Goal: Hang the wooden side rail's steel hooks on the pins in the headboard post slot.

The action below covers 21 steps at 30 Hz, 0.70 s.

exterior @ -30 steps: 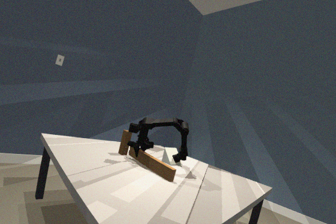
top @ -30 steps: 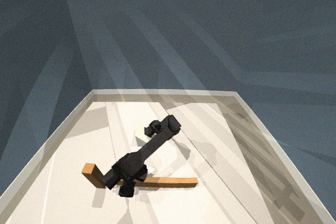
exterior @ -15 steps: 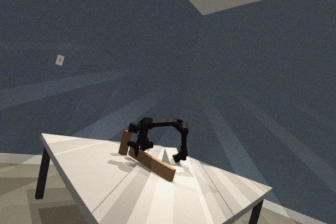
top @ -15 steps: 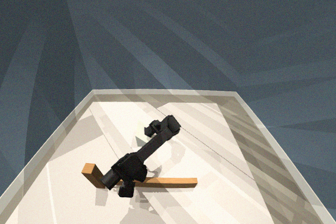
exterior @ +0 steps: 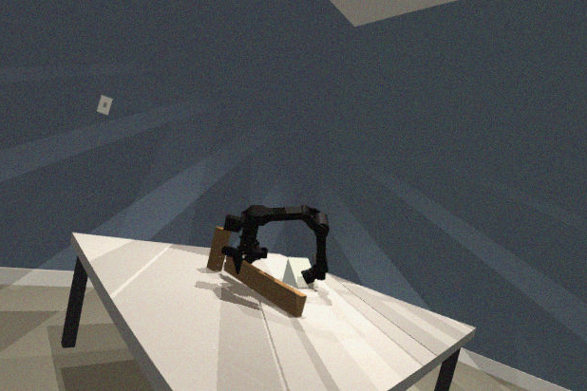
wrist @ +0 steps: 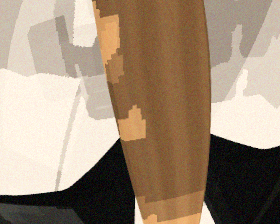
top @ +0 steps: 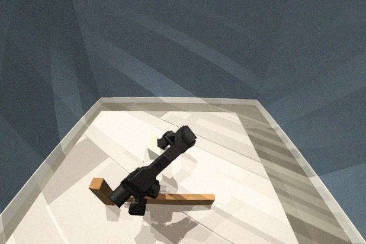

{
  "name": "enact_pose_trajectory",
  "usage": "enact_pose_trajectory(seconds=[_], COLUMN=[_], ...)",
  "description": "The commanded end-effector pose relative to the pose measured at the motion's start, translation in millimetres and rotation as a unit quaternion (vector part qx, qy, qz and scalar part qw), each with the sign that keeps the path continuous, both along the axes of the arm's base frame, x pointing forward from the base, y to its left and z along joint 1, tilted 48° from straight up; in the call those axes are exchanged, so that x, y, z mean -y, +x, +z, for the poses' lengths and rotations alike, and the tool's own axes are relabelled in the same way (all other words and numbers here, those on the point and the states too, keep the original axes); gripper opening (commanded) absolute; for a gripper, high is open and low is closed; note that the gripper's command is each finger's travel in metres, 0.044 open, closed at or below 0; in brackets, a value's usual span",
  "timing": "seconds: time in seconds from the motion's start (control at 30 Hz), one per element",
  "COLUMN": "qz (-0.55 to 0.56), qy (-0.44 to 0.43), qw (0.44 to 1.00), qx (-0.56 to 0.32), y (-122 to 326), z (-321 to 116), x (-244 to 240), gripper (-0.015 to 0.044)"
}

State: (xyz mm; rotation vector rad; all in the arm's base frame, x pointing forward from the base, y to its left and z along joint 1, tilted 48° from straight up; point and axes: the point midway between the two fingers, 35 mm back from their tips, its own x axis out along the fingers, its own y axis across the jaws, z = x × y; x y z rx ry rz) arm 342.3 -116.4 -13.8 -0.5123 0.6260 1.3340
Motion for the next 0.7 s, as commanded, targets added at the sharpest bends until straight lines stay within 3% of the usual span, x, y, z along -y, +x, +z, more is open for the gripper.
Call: enact_pose_trajectory(seconds=[0.0, 0.67], qz=[-0.007, -0.007], qy=[-0.004, -0.004], qw=[1.000, 1.000], qx=[0.004, 0.004], y=[0.8, 2.5], z=[2.0, 0.5], x=[7.5, 9.0], gripper=[0.0000, 0.0000])
